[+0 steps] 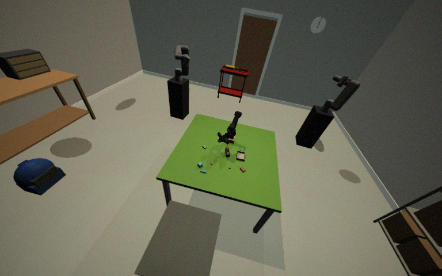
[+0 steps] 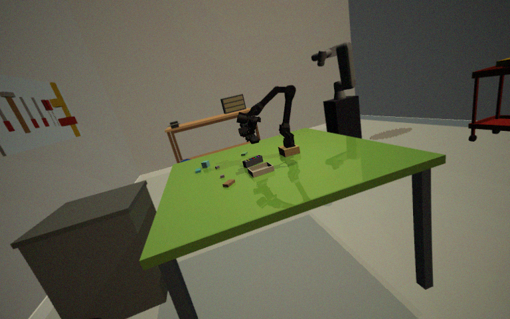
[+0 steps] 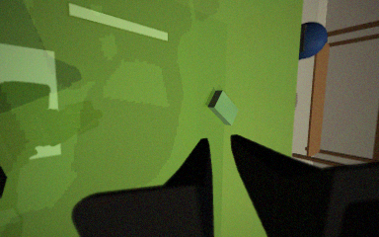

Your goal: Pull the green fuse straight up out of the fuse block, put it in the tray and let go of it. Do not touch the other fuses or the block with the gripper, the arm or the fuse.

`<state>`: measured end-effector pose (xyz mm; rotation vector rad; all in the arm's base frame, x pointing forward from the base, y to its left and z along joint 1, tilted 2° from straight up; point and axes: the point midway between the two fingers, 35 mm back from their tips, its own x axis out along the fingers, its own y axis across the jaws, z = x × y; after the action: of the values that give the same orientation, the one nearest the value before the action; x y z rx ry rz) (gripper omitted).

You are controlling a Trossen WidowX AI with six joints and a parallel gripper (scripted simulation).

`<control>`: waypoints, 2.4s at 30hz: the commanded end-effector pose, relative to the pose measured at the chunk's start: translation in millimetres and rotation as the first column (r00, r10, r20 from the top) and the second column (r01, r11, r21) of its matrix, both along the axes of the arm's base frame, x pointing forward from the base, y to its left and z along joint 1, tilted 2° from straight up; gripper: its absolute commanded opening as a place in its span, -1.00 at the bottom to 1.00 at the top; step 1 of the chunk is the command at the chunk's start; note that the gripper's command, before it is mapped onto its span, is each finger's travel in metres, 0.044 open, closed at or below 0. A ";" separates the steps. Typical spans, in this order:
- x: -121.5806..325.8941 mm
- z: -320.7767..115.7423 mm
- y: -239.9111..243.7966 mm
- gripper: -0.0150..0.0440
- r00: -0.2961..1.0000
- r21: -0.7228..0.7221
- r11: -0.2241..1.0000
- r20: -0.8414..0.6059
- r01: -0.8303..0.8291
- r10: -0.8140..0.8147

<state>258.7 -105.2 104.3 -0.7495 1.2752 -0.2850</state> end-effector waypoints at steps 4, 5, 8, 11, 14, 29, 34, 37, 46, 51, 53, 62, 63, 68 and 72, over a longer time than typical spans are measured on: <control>-6.8 -44.4 91.6 -0.26 0.221 0.484 0.393 -0.374 -0.782 0.900; -8.6 -45.5 97.4 -0.26 0.144 0.514 0.323 -0.357 -0.795 0.923; -8.1 -47.4 112.5 -0.26 -0.076 0.579 0.113 -0.293 -0.808 0.953; -7.1 -47.8 116.7 -0.26 -0.141 0.592 0.049 -0.270 -0.804 0.952; -7.1 -47.8 116.7 -0.26 -0.141 0.592 0.049 -0.270 -0.804 0.952; -9.6 -50.4 112.4 -0.26 -0.141 0.593 0.050 -0.271 -0.804 0.952; -9.5 -55.3 112.6 -0.26 -0.141 0.593 0.050 -0.271 -0.804 0.952; -9.4 -58.2 112.7 -0.26 -0.141 0.593 0.050 -0.271 -0.804 0.952; -9.5 -67.0 113.2 -0.26 -0.141 0.593 0.050 -0.271 -0.804 0.952; -9.6 -71.9 113.6 -0.26 -0.141 0.593 0.050 -0.271 -0.804 0.952; -9.7 -73.8 113.8 -0.26 -0.141 0.593 0.050 -0.271 -0.804 0.952; -10.1 -79.1 114.4 -0.26 -0.141 0.593 0.050 -0.271 -0.804 0.952; -10.1 -79.1 114.4 -0.26 -0.141 0.593 0.050 -0.271 -0.804 0.952; -10.1 -79.1 114.4 -0.26 -0.141 0.593 0.050 -0.271 -0.804 0.952; -10.1 -79.6 114.4 -0.26 -0.141 0.593 0.050 -0.271 -0.804 0.952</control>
<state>248.5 8.6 25.7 -1.4516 1.0013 1.4874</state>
